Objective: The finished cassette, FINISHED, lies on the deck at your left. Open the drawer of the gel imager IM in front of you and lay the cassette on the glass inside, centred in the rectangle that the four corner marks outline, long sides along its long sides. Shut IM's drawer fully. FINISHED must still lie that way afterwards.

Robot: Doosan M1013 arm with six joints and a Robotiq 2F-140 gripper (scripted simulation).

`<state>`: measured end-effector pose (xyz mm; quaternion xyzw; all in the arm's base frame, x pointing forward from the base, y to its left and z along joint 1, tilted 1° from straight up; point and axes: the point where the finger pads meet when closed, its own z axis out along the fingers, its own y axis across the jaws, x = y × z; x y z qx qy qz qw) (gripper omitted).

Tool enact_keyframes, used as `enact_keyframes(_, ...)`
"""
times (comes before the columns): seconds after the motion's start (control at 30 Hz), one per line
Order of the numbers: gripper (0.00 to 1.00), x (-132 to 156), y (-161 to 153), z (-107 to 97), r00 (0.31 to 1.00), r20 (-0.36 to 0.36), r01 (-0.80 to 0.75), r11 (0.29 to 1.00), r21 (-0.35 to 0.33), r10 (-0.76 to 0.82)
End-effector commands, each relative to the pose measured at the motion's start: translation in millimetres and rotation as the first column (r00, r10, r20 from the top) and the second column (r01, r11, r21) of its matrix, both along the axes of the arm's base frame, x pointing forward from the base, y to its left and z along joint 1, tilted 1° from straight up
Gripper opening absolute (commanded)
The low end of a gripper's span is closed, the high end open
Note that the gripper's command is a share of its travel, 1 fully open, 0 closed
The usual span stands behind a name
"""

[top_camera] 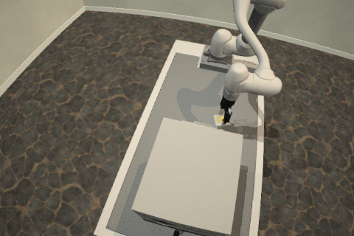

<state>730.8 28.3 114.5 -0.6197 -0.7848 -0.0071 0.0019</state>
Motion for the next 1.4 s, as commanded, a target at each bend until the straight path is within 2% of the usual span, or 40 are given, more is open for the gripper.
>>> enact_keyframes(0.0,0.1,9.7,-19.0,1.5,0.99,-0.005,0.144,0.99,-0.001,-0.144)
enact_keyframes(0.2,0.1,20.6,-47.0,1.2,0.944,-0.007,0.33,0.944,-0.001,-0.33)
enact_keyframes(0.3,0.1,22.4,-51.6,1.1,0.944,-0.007,0.33,0.944,-0.001,-0.33)
enact_keyframes(0.8,0.1,49.0,-120.3,0.3,0.944,-0.007,0.33,0.944,-0.001,-0.33)
enact_keyframes(1.37,0.1,49.0,-120.3,0.3,0.944,-0.007,0.33,0.944,-0.001,-0.33)
